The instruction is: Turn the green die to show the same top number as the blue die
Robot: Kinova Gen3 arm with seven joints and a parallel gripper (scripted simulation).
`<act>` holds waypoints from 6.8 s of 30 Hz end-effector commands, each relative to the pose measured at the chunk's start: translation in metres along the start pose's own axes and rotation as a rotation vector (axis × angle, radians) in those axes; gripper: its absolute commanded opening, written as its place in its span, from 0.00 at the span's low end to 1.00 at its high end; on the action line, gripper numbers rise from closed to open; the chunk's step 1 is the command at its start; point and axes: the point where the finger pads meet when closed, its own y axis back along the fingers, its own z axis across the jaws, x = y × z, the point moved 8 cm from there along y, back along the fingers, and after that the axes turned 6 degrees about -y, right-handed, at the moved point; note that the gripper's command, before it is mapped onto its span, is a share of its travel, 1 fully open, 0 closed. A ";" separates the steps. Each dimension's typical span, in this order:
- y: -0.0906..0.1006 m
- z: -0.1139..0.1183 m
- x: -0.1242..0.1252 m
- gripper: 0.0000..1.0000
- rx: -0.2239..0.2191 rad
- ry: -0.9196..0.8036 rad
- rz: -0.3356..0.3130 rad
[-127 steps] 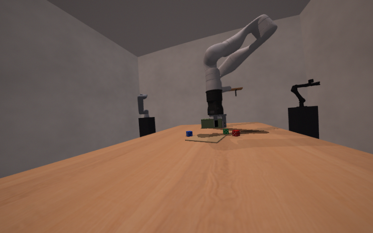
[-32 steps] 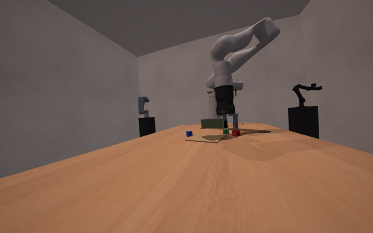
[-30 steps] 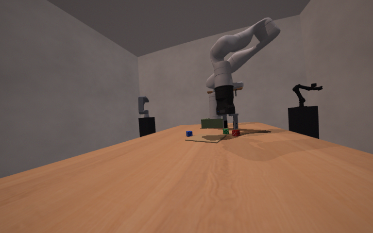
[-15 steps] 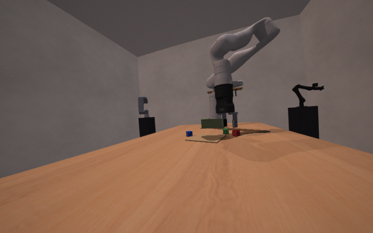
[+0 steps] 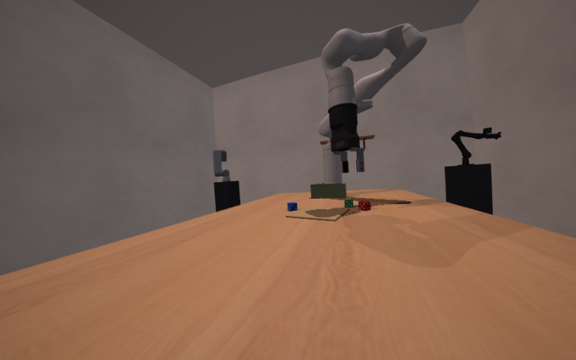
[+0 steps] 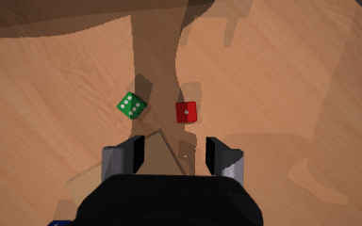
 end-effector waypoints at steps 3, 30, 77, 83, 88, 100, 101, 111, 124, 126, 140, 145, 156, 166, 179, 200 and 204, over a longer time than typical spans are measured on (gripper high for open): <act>0.023 0.004 0.001 1.00 -0.017 0.008 -0.001; 0.028 -0.020 0.012 1.00 -0.016 -0.232 0.000; -0.028 -0.063 0.031 0.79 -0.017 -0.672 0.005; -0.028 -0.063 0.031 0.79 -0.017 -0.672 0.005; -0.028 -0.063 0.031 0.79 -0.017 -0.672 0.005; -0.028 -0.063 0.031 0.79 -0.017 -0.672 0.005; -0.028 -0.063 0.031 0.79 -0.017 -0.672 0.005; -0.029 -0.063 0.031 0.79 -0.017 -0.672 0.005; -0.037 -0.063 0.031 0.79 -0.017 -0.672 0.005; -0.039 -0.063 0.031 0.79 -0.017 -0.672 0.005; -0.058 -0.063 0.031 0.79 -0.017 -0.672 0.005; -0.065 -0.062 0.031 0.79 -0.017 -0.672 0.005; -0.076 -0.062 0.031 0.79 -0.017 -0.672 0.005; -0.080 -0.062 0.031 0.79 -0.017 -0.672 0.005; -0.080 -0.062 0.031 0.79 -0.017 -0.672 0.005; -0.080 -0.062 0.031 0.79 -0.017 -0.672 0.005; -0.080 -0.062 0.031 0.79 -0.017 -0.672 0.005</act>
